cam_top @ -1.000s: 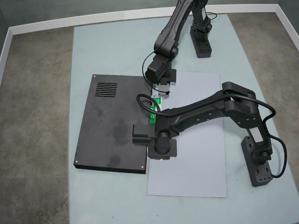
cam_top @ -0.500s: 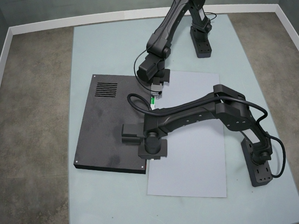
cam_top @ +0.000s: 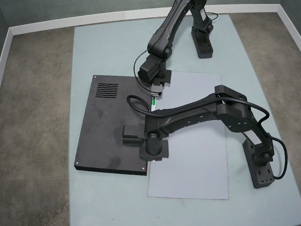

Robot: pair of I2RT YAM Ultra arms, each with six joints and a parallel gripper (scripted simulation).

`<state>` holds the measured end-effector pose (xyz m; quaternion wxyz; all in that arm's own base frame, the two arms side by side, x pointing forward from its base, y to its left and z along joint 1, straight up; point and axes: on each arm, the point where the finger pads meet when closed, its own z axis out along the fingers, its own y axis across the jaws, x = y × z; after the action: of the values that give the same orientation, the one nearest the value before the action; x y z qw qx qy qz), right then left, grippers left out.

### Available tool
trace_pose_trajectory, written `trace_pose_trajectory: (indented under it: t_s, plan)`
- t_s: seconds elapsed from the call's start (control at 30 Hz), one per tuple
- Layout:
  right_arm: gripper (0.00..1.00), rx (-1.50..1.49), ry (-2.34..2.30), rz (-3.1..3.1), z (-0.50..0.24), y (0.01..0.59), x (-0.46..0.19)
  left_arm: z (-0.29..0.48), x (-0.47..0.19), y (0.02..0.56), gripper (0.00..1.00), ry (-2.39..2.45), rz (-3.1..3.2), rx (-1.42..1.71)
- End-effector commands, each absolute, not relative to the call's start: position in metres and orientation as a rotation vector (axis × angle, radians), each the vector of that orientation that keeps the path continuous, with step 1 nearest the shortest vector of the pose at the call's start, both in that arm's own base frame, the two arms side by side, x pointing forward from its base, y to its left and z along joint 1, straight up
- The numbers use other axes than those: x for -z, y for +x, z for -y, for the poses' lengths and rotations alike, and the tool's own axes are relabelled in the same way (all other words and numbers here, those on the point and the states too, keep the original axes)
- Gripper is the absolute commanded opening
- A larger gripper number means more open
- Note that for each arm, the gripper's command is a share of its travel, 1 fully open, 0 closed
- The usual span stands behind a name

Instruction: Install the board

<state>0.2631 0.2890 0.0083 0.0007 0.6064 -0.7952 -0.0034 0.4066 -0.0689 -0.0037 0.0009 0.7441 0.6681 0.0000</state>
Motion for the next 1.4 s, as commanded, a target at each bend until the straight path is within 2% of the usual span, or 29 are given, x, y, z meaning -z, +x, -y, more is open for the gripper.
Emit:
trace_pose_trajectory:
  t_s: [0.0, 1.17, 1.37]
  plan:
    - [0.03, -0.015, 1.888, 2.501, -0.2863, 0.2628, -0.0131, 0.0649, -0.0024, 0.4106, 0.03, 2.299, -2.121, -0.014]
    - [0.03, -0.019, 1.753, 2.601, -0.2877, 0.2600, -0.0147, 0.0664, -0.0038, 0.4053, 0.03, 2.181, -2.243, -0.022]
    - [0.03, -0.014, 1.599, 2.712, -0.2911, 0.2566, -0.0152, 0.0673, -0.0040, 0.4053, 0.03, 2.036, -2.365, -0.036]
